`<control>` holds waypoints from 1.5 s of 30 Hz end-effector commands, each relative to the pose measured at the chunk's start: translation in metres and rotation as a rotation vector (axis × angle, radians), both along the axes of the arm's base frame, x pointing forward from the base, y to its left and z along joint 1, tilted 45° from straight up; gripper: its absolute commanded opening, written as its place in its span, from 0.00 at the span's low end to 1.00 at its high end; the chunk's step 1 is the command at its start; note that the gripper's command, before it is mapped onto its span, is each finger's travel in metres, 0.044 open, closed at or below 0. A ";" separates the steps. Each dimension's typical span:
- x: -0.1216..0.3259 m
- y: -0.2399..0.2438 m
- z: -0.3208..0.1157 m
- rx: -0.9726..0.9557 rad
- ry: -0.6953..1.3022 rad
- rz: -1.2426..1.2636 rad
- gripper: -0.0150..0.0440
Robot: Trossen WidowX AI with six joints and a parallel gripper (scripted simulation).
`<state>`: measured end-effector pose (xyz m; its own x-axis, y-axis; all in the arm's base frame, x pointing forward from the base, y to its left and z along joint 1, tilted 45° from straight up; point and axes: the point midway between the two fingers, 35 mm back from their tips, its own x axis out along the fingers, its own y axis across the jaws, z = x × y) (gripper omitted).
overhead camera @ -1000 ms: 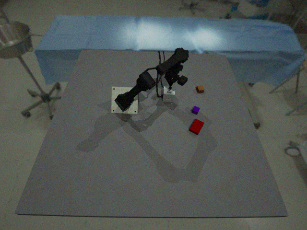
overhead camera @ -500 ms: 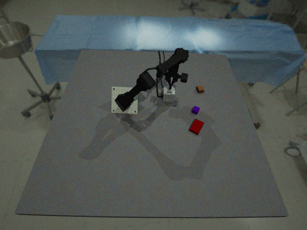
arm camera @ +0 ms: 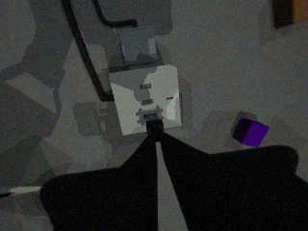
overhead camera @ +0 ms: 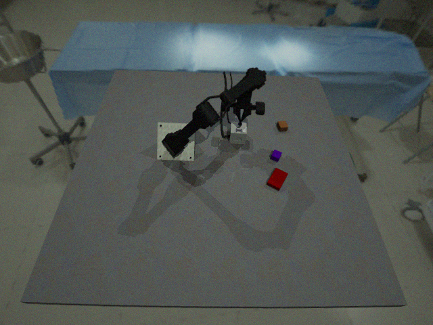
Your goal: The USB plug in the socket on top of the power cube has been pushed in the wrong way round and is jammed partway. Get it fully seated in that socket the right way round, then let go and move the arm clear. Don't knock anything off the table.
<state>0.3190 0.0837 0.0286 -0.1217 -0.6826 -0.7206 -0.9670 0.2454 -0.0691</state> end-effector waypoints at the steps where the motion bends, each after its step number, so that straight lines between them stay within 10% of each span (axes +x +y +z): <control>1: -0.001 0.000 0.000 0.000 0.006 0.004 0.25; 45: -0.002 -0.004 -0.003 0.002 0.010 0.010 0.25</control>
<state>0.3186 0.0813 0.0263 -0.1202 -0.6788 -0.7244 -0.9681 0.2416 -0.0658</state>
